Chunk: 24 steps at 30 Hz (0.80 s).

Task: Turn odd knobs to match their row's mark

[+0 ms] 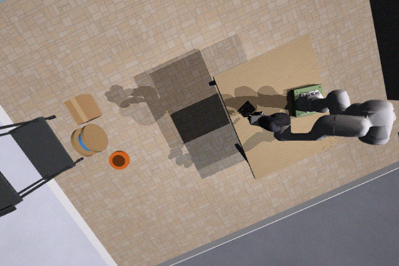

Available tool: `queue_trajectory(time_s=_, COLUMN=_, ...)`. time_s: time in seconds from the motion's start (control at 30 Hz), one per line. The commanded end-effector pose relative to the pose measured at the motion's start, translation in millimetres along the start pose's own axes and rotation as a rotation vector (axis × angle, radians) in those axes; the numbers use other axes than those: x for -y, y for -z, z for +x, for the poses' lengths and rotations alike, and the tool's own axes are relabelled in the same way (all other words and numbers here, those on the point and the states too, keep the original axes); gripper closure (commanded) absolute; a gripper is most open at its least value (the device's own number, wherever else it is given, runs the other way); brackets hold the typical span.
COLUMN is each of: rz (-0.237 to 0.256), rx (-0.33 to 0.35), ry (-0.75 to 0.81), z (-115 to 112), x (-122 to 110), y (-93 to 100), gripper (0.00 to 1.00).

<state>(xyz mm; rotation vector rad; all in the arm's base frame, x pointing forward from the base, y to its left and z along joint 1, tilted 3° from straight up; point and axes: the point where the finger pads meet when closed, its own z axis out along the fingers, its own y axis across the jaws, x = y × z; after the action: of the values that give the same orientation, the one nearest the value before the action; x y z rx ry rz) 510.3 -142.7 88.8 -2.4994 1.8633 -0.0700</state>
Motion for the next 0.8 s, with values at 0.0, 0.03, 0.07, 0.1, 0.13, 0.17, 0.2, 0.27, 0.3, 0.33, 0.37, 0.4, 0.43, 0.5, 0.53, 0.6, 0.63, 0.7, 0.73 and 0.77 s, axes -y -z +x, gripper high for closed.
queue_trajectory(time_s=0.0, rz=-0.003, rx=-0.002, ry=-0.010, z=0.4, x=0.2, y=-0.1, gripper=0.88)
queue_trajectory(time_s=0.03, rz=-0.003, rx=-0.002, ry=-0.010, z=0.4, x=0.2, y=-0.1, gripper=0.88)
queue_trajectory(time_s=0.07, rz=-0.003, rx=-0.002, ry=-0.010, z=0.4, x=0.2, y=-0.1, gripper=0.88)
queue_trajectory(time_s=0.1, rz=-0.003, rx=-0.002, ry=-0.010, z=0.4, x=0.2, y=-0.1, gripper=0.88)
queue_trajectory(time_s=0.13, rz=-0.003, rx=-0.002, ry=-0.010, z=0.4, x=0.2, y=-0.1, gripper=0.88)
queue_trajectory(time_s=0.17, rz=-0.003, rx=-0.002, ry=-0.010, z=0.4, x=0.2, y=-0.1, gripper=0.88)
queue_trajectory(time_s=0.2, rz=-0.003, rx=-0.002, ry=-0.010, z=0.4, x=0.2, y=-0.1, gripper=0.88)
queue_trajectory(time_s=0.27, rz=-0.003, rx=-0.002, ry=-0.010, z=0.4, x=0.2, y=-0.1, gripper=0.88)
queue_trajectory(time_s=0.3, rz=-0.003, rx=-0.002, ry=-0.010, z=0.4, x=0.2, y=-0.1, gripper=0.88)
queue_trajectory(time_s=0.33, rz=-0.003, rx=-0.002, ry=-0.010, z=0.4, x=0.2, y=-0.1, gripper=0.88)
queue_trajectory(time_s=0.37, rz=-0.003, rx=-0.002, ry=-0.010, z=0.4, x=0.2, y=-0.2, gripper=0.88)
queue_trajectory(time_s=0.4, rz=-0.003, rx=-0.002, ry=-0.010, z=0.4, x=0.2, y=-0.2, gripper=0.88)
queue_trajectory(time_s=0.43, rz=-0.003, rx=-0.002, ry=-0.010, z=0.4, x=0.2, y=-0.3, gripper=0.88)
queue_trajectory(time_s=0.5, rz=-0.003, rx=-0.002, ry=-0.010, z=0.4, x=0.2, y=-0.7, gripper=0.88)
queue_trajectory(time_s=0.53, rz=-0.003, rx=-0.002, ry=-0.010, z=0.4, x=0.2, y=-0.9, gripper=0.88)
queue_trajectory(time_s=0.6, rz=-0.003, rx=-0.002, ry=-0.010, z=0.4, x=0.2, y=-1.6, gripper=0.88)
queue_trajectory(time_s=0.63, rz=-0.003, rx=-0.002, ry=-0.010, z=0.4, x=0.2, y=-1.6, gripper=0.88)
queue_trajectory(time_s=0.7, rz=-0.004, rx=-0.002, ry=-0.010, z=0.4, x=0.2, y=-2.0, gripper=0.88)
queue_trajectory(time_s=0.73, rz=-0.004, rx=-0.002, ry=-0.010, z=0.4, x=0.2, y=-2.5, gripper=0.88)
queue_trajectory(time_s=0.77, rz=-0.004, rx=-0.002, ry=-0.010, z=0.4, x=0.2, y=-3.0, gripper=0.88)
